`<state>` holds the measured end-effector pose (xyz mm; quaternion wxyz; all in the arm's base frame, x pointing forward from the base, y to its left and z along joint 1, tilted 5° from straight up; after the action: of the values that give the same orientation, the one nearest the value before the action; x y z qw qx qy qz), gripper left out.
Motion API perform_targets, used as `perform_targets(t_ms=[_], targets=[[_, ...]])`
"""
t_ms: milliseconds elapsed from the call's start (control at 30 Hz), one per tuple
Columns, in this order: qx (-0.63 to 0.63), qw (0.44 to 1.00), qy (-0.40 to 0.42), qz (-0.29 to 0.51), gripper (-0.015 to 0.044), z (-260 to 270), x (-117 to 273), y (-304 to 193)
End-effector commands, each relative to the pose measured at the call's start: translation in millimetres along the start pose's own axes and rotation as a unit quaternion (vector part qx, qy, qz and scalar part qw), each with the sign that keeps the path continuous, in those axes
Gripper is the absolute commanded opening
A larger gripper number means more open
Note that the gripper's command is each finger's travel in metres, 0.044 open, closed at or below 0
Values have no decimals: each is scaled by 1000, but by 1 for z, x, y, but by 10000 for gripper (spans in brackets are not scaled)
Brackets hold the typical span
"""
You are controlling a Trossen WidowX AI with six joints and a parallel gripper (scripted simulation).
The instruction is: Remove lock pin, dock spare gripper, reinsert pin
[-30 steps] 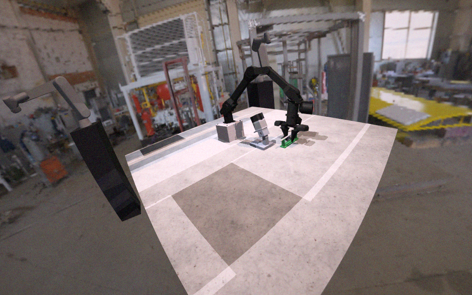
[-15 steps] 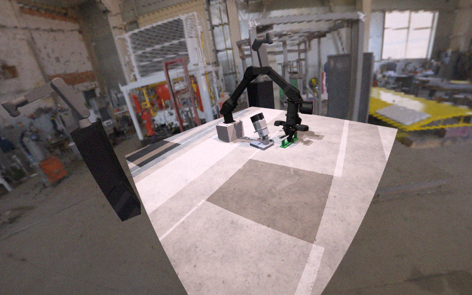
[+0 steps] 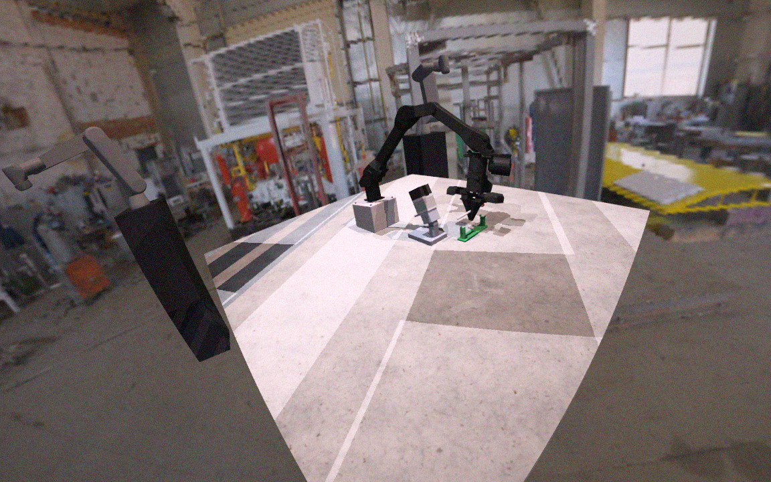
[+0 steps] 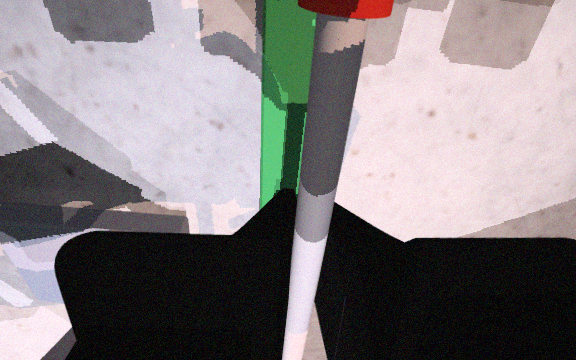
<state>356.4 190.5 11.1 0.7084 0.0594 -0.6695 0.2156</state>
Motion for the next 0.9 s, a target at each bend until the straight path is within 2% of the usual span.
perform_targets(t_ms=[0,133,567,867], targets=[[1,1000,-7,1,0,-1,20,-5],[1,1000,-7,1,0,0,30,-8],[-23,1000,1,-3,0,0,24,-6],[-12,1000,0,-2,0,22,32,2]])
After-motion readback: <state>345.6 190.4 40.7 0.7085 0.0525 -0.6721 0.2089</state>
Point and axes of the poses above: the point midway between the two fingers, 35 mm back from their tips, its own x axis back along the fingers, its own z axis across the jaws, y = z × x, the point moved 4 cm from there along x, back along the fingers, and after that the axes turned 11 degrees about x, right-handed, at the moved point
